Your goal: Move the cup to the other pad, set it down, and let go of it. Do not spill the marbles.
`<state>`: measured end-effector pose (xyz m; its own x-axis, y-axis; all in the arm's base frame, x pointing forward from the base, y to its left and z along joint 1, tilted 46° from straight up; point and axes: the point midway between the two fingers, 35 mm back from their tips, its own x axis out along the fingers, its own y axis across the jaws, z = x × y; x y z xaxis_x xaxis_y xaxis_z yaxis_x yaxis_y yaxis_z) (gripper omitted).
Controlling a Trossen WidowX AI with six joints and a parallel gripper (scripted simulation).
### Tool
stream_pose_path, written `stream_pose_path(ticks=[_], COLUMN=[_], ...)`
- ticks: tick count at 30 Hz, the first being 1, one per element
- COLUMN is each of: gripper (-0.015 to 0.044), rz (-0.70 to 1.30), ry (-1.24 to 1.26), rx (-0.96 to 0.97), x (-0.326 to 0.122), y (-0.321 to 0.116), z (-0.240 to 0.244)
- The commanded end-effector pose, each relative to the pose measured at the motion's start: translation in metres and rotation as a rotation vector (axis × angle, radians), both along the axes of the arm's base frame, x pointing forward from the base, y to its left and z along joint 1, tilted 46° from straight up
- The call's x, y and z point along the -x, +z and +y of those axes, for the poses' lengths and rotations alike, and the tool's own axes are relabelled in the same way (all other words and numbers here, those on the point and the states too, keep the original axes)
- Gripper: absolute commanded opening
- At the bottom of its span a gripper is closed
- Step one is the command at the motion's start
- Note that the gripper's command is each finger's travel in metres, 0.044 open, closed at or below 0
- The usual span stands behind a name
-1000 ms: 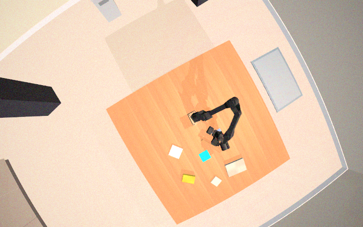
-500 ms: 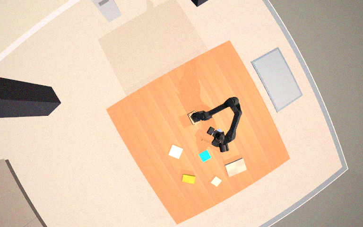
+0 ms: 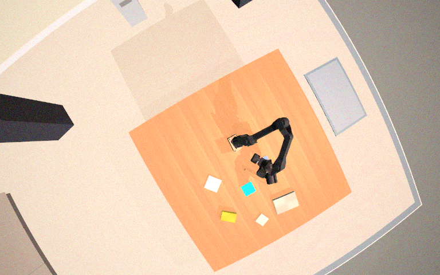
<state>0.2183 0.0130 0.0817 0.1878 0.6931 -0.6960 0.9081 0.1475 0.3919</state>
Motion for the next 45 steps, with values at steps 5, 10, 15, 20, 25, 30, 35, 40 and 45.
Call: stream_pose_path(ticks=[5, 10, 15, 20, 25, 30, 35, 40, 45], gripper=[0.0, 0.0, 0.0, 0.0, 0.0, 0.0, 0.0, 0.0, 0.0], rz=[0.001, -0.001, -0.003, -0.004, -0.005, -0.006, -0.006, -0.007, -0.007], ry=[-0.001, 0.001, 0.002, 0.003, 0.003, 0.004, 0.004, 0.004, 0.004], rx=[0.0, 0.002, 0.004, 0.006, 0.007, 0.008, 0.008, 0.009, 0.009], x=[-0.001, -0.004, -0.007, -0.011, -0.014, -0.018, -0.021, -0.024, -0.028], y=[-0.001, -0.005, -0.01, -0.015, -0.019, -0.024, -0.029, -0.034, -0.038], z=[-0.001, -0.006, -0.012, -0.018, -0.024, -0.03, -0.036, -0.042, -0.048])
